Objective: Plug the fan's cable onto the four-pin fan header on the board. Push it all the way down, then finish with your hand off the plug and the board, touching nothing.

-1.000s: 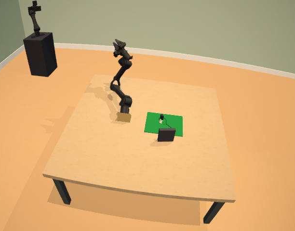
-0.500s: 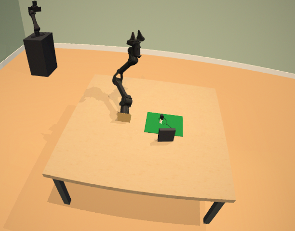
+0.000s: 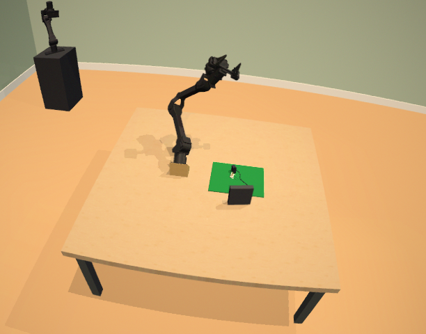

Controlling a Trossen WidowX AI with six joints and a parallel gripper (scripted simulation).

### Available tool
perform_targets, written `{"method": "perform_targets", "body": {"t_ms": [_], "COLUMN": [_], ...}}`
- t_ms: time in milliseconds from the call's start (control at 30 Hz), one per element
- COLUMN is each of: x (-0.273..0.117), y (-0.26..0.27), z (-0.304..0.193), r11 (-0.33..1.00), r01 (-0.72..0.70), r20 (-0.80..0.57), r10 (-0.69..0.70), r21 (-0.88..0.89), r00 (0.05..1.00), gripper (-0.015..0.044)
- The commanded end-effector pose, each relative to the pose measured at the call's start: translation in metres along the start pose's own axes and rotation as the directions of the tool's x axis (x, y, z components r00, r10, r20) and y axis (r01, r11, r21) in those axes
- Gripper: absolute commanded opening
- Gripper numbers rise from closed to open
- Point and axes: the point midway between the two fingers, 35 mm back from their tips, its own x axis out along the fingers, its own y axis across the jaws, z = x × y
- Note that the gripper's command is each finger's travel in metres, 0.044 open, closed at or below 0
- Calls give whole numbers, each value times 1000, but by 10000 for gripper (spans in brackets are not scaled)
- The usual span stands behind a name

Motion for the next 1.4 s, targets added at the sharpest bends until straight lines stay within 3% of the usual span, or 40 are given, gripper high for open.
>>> {"method": "perform_targets", "body": {"t_ms": [0,267,533,667,833,967,1100,1167,1367], "x": [16,4,-47,-82,-133,-175,-214,-226,-228], "y": [50,118,171,190,208,217,223,225,225], "z": [-60,-155,-235,-265,-289,-297,-294,-289,-289], "r11": [923,535,-39,-321,-611,-764,-833,-835,-834], "r01": [-254,-684,-899,-874,-733,-571,-416,-376,-372], "r20": [-212,-525,-732,-772,-743,-648,-479,-400,-391], "r10": [197,442,595,630,631,602,551,530,527], "r21": [-288,-497,-437,-365,-300,-300,-365,-402,-407], "r00": [957,727,330,91,-223,-466,-683,-748,-754], "gripper": [440,440,440,440,440,440,440,440,440]}}
